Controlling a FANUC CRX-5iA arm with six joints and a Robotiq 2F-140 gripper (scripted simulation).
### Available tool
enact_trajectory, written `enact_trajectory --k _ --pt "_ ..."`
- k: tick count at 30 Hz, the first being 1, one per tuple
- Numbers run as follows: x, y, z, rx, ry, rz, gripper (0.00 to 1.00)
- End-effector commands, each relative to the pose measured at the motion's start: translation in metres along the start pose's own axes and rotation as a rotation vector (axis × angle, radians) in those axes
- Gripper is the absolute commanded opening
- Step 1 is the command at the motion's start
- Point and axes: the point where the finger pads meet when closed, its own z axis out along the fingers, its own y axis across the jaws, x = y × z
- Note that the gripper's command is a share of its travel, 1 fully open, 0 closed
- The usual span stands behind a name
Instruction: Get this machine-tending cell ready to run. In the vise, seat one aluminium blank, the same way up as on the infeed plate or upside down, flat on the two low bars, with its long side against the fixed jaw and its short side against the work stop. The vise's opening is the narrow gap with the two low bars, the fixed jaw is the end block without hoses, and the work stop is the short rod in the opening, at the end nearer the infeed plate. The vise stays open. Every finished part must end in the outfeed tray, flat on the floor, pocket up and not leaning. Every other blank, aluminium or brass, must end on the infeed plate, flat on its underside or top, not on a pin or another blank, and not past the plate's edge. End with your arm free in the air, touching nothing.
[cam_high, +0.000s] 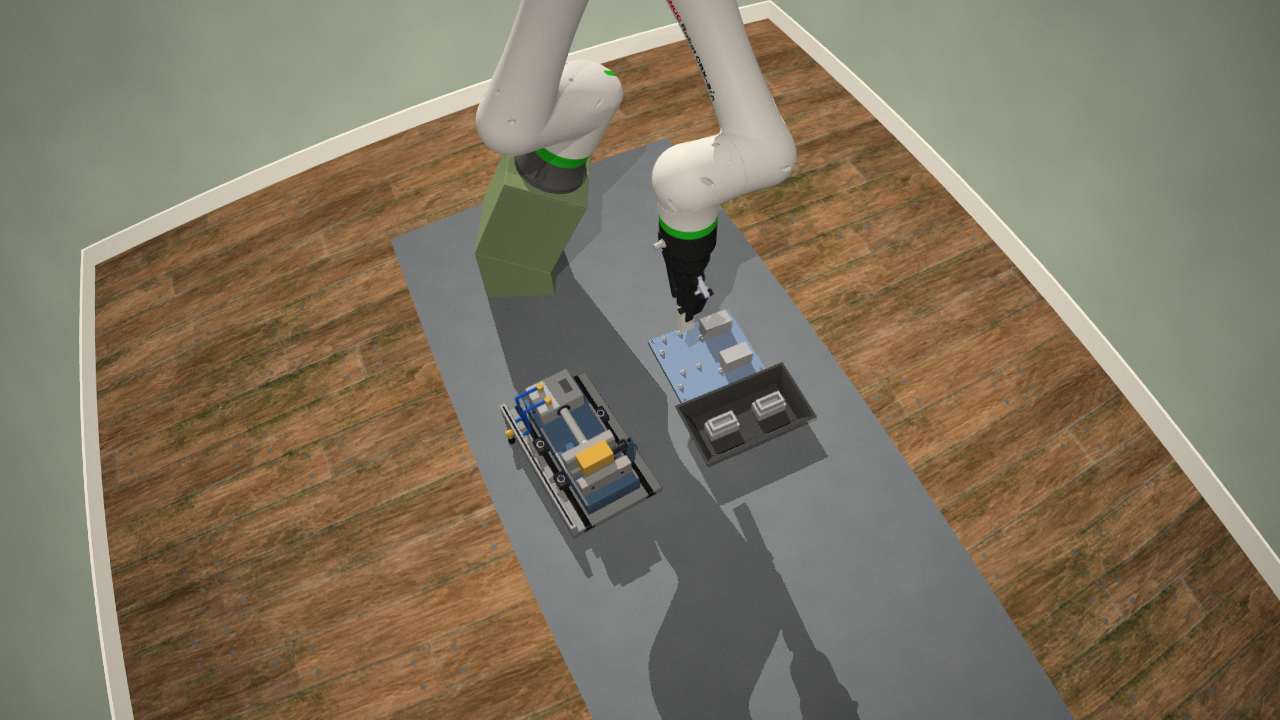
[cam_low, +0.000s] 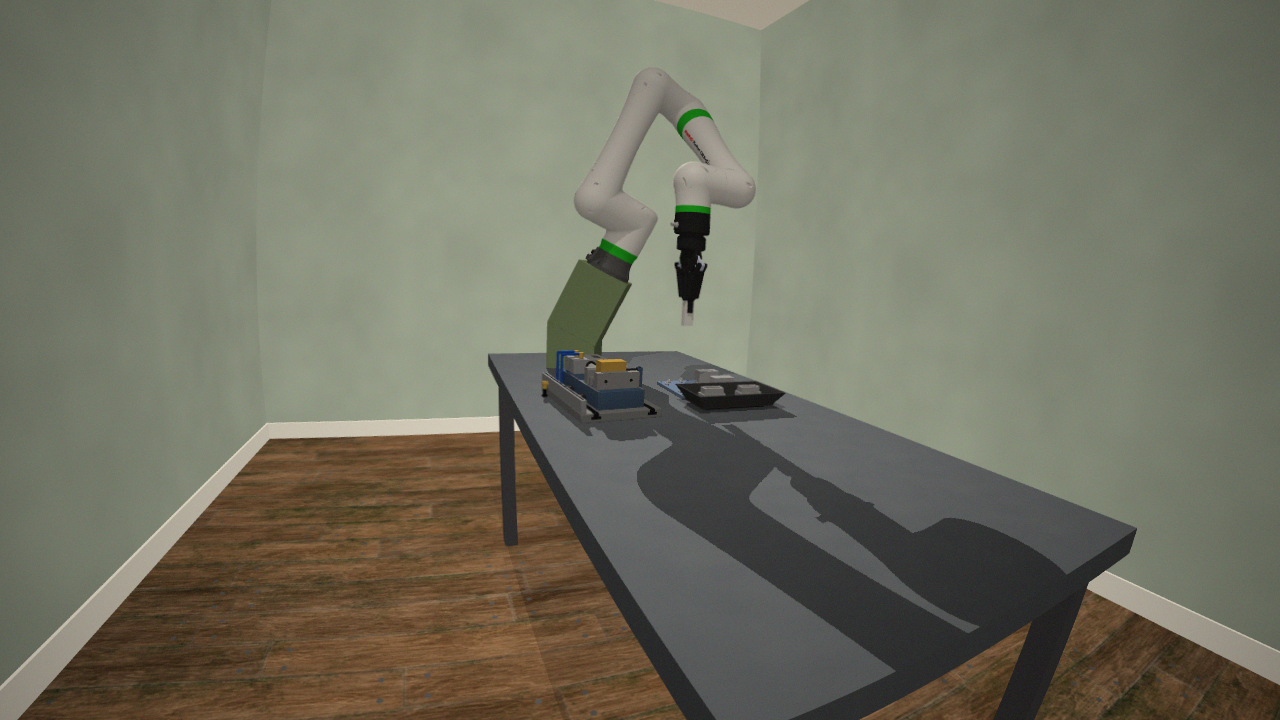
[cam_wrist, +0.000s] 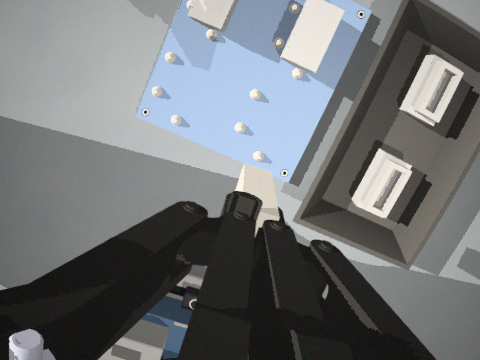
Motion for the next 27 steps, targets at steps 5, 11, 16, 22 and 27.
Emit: enact_trajectory --k 5,11,16,22,27 --pt "0.0 0.047 -0.003 0.0 0.0 0.0 0.0" --pt "-0.002 0.085 -0.004 0.001 0.0 0.0 0.0" --pt "-0.008 0.119 -0.003 0.001 0.0 0.0 0.0" --pt "-0.018 0.16 -0.001 0.001 0.0 0.0 0.0" --pt "-0.02 0.167 0.0 0.001 0.0 0.0 0.0"
